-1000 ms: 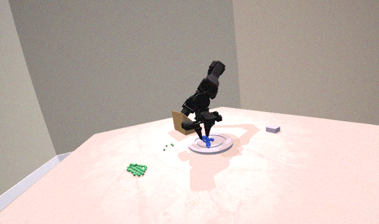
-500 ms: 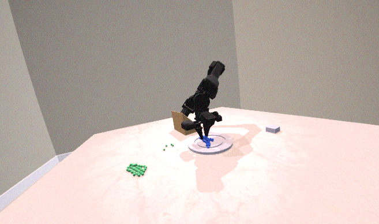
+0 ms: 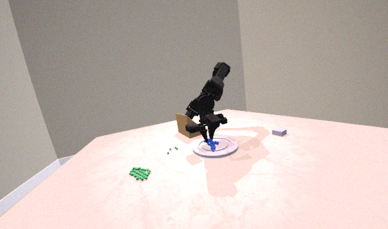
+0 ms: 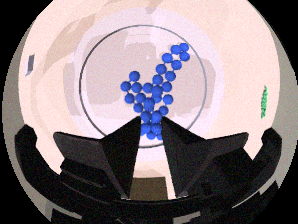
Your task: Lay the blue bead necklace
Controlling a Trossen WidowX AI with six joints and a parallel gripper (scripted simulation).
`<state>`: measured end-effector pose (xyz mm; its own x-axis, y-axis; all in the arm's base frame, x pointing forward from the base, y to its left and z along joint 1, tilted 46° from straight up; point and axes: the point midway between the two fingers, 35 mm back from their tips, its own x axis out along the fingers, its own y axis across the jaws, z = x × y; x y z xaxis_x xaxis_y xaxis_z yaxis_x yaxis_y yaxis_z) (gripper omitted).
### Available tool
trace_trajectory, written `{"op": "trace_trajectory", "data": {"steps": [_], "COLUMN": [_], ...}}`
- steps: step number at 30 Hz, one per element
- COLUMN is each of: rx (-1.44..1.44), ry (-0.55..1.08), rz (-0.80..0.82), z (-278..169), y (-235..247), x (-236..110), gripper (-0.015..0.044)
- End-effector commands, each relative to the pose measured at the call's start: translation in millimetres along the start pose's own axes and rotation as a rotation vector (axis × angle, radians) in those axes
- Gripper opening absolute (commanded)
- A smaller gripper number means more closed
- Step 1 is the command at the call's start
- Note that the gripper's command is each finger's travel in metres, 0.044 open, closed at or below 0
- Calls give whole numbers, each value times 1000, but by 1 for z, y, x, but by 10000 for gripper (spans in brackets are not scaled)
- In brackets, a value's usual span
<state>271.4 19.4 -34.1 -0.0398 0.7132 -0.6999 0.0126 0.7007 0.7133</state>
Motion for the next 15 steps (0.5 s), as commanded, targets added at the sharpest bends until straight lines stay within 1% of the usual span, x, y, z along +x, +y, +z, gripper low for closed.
{"op": "trace_trajectory", "data": {"steps": [1,8,15], "rx": [0,1,0], "ry": [-6,-7,-7], "rz": [-1,0,-1], "z": [1,1,10], "y": [-1,-1,-19], "x": [-9,-13,-13], "gripper": [0,0,0]}}
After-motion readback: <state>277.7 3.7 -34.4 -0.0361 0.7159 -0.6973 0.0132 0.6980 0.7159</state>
